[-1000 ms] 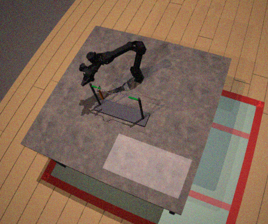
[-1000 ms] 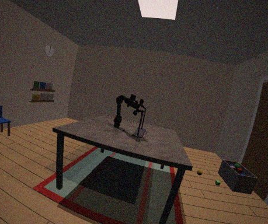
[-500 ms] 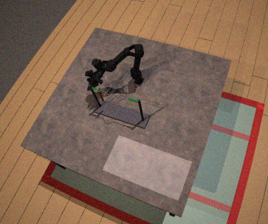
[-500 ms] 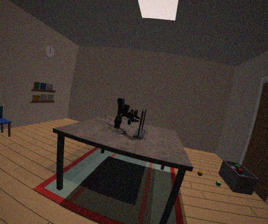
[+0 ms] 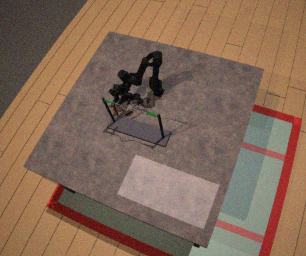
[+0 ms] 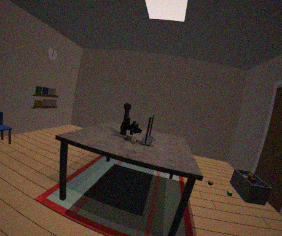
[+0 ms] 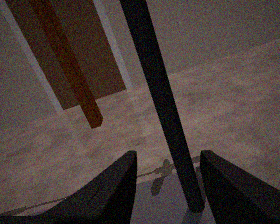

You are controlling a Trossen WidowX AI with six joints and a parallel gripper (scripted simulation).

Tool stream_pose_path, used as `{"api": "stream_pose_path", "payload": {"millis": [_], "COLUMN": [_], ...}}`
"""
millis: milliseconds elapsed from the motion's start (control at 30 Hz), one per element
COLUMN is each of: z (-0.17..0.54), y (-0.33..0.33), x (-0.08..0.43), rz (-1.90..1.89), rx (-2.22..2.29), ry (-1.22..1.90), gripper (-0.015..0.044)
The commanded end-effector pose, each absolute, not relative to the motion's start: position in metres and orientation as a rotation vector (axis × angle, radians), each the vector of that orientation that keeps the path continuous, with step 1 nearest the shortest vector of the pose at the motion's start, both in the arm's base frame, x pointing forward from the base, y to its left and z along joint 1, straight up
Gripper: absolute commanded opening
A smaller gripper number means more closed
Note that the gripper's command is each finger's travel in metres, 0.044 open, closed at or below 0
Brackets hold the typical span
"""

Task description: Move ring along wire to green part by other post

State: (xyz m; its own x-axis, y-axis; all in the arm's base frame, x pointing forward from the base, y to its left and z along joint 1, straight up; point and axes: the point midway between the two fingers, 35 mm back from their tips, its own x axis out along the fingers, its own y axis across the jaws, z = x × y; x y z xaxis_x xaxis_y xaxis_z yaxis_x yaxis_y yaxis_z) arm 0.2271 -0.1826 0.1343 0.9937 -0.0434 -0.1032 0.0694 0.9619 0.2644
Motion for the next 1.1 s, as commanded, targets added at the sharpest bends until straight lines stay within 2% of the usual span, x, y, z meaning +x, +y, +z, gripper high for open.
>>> {"api": "stream_pose_path", "payload": {"millis": [0, 367, 767, 1067], "z": [0.118, 0.106, 0.151, 0.155], "y": [-0.16, -0.136, -0.139, -0.139], "x": [0.21, 0.195, 0.242, 0.249], "rz": [-0.026, -0.001, 0.016, 0.017], "rx": [0.154, 0.04, -0.01, -0.011], "ry": [0.088, 0.075, 0.0, -0.008], "gripper": [0.016, 0.016, 0.016, 0.016]}}
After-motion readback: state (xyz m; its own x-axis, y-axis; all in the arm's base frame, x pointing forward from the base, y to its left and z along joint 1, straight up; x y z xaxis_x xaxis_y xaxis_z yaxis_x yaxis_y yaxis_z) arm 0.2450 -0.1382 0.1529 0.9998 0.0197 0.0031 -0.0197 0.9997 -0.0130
